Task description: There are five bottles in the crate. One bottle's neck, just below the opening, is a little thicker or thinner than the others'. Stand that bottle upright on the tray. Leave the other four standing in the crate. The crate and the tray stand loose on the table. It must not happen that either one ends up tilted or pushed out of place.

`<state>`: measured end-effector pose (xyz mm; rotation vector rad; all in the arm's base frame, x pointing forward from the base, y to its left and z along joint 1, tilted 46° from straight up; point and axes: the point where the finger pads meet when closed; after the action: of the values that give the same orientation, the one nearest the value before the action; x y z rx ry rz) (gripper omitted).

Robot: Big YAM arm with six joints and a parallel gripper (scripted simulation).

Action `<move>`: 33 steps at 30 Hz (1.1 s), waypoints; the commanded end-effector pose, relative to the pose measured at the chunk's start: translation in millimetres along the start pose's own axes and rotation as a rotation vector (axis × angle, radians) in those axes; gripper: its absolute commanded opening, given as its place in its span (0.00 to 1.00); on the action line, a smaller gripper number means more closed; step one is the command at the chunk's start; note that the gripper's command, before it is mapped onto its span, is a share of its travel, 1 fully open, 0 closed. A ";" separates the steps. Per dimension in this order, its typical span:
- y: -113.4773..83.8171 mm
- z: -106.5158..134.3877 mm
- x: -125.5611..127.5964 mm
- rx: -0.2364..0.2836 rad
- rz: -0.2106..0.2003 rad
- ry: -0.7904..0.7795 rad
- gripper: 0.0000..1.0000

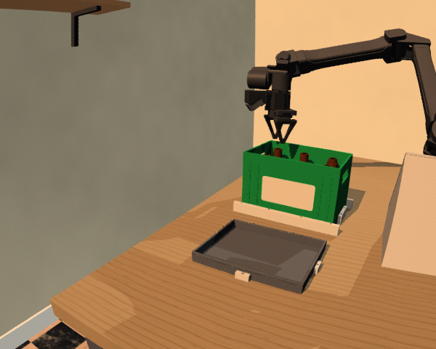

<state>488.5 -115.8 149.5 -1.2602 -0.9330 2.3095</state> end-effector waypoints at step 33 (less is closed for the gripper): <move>7.0 -5.0 -13.6 0.004 0.000 0.027 0.61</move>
<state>488.7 -115.8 149.6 -1.2608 -0.9331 2.3093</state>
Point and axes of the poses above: the point where the finger pads meet when closed, its own y axis out along the fingers, its own x axis across the jaws, z = x × y, and after that the axes turned 6 degrees about y, right-handed
